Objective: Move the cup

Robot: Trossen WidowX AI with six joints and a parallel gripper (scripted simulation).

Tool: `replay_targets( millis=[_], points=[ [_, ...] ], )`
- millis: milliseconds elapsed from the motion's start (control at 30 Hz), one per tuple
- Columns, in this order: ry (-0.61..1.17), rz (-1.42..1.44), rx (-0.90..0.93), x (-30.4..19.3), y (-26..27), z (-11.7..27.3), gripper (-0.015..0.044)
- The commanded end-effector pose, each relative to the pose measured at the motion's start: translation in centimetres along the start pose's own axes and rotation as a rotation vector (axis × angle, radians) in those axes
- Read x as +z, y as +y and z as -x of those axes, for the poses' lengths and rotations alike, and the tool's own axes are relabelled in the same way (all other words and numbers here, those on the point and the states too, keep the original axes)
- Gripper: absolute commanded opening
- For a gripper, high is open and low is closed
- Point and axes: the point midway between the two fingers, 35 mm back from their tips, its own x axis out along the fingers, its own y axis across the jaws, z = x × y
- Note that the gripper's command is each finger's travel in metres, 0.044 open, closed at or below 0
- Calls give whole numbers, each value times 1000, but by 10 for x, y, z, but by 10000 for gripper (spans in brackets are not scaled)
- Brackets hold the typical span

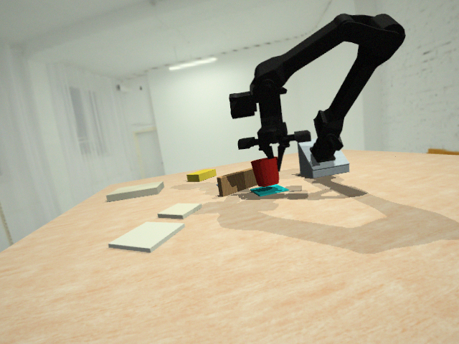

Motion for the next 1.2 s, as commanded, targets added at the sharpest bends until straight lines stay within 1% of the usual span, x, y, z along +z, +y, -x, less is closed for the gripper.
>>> replay_targets(
  millis=[0,233,633,800,1167],
  points=[
    [-4,-8,4,0,2,-5,0],
    [-5,-7,4,0,3,-11,0],
    [-2,0,2,0,1,-9,0],
    [-2,0,2,0,1,-9,128],
    [-1,-1,1,0,1,-4,128]
  ],
)
